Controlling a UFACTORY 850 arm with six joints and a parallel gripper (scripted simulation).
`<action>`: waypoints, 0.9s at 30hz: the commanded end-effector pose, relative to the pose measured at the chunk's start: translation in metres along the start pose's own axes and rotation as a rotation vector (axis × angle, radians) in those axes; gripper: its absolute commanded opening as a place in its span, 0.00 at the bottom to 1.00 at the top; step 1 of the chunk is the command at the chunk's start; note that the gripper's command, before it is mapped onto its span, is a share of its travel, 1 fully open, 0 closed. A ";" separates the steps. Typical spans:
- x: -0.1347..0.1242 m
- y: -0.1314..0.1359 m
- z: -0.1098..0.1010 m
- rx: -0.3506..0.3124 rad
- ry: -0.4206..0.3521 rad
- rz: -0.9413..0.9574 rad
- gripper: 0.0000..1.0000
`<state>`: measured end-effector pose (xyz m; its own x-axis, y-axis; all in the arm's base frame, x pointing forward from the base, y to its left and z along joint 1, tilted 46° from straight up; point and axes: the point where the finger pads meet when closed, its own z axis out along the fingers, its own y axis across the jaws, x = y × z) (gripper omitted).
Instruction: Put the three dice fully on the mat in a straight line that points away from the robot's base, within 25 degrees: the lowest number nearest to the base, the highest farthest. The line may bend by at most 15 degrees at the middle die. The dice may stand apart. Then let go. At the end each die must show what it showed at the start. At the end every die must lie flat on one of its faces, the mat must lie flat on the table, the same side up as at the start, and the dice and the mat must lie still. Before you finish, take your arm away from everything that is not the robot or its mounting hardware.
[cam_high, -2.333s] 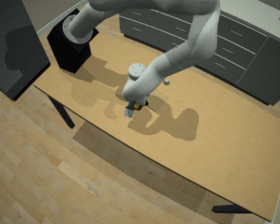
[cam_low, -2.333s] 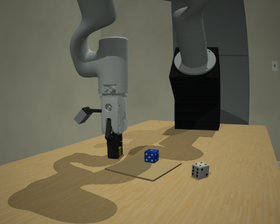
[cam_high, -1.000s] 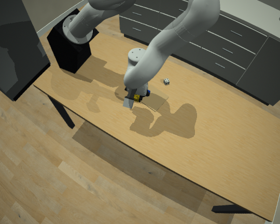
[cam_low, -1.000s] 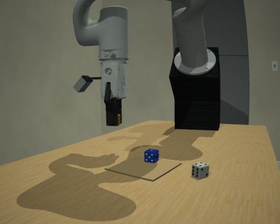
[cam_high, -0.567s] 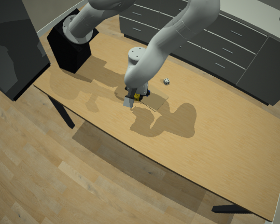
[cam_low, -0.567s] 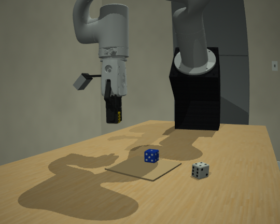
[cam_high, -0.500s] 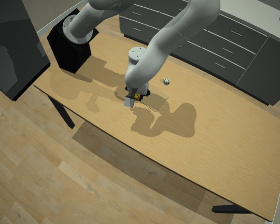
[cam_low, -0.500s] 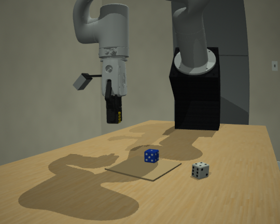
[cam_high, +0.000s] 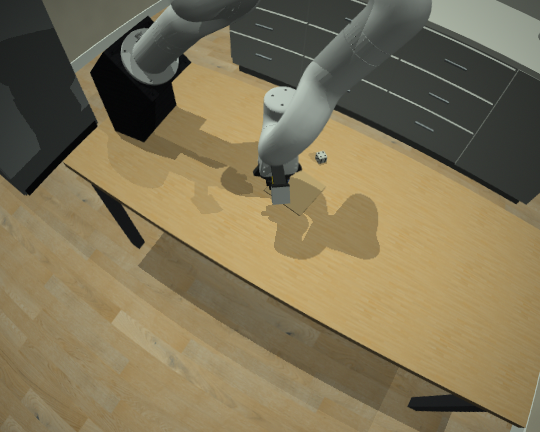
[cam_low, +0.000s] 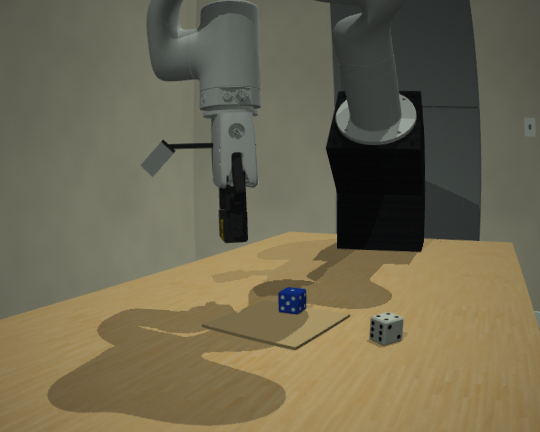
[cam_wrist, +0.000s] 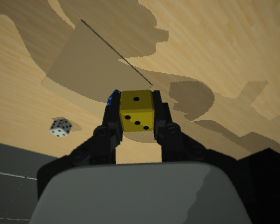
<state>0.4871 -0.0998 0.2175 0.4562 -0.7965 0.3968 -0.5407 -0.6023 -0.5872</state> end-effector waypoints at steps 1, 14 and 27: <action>-0.006 -0.014 0.000 -0.008 0.023 -0.172 0.27; -0.023 -0.045 -0.003 -0.009 0.019 -0.542 0.27; -0.040 -0.071 -0.007 -0.005 0.012 -0.845 0.27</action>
<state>0.5018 -0.0313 0.2453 0.7094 -0.1418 0.6904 -0.0519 -0.9874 -0.1495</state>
